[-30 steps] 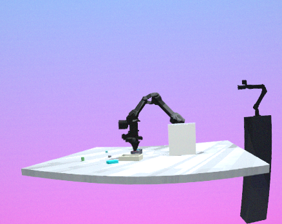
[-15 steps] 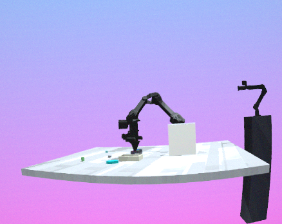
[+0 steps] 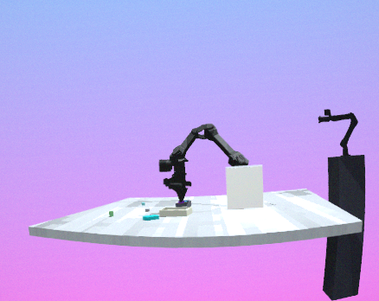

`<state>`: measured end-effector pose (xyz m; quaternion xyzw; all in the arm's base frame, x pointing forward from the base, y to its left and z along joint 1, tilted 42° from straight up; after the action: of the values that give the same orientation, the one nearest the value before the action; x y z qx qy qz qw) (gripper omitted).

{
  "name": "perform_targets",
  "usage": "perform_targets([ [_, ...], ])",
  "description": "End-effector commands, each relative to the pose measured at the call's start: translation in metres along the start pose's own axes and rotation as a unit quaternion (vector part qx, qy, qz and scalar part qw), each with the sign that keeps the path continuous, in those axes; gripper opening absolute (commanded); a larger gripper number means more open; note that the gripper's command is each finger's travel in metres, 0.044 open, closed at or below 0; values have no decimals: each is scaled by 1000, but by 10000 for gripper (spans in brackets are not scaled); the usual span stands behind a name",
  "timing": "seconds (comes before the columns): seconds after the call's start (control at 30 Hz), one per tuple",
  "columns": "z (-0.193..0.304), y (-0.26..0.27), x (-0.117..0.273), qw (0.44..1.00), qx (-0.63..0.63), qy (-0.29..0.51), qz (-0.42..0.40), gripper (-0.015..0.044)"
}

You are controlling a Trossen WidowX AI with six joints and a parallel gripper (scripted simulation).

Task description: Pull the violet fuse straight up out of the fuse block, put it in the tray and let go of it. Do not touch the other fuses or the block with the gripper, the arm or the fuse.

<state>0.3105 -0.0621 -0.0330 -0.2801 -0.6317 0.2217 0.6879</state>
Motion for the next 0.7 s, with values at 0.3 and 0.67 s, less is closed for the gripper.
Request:
perform_targets([
  [0.3, 0, 0, 7, 1000, -3, 0, -1, 0],
  [0.67, 0, 0, 12, 1000, -2, 1, -1, 0],
])
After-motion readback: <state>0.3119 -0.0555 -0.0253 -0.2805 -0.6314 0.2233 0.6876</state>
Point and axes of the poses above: the point midway between the two fingers, 35 mm back from their tips, its own x axis back along the fingers, its own y axis across the jaws, z = x × y, the point moved 4 cm from there along x, back along the fingers, and after that the axes turned 13 degrees about x, right-handed, at the moved point
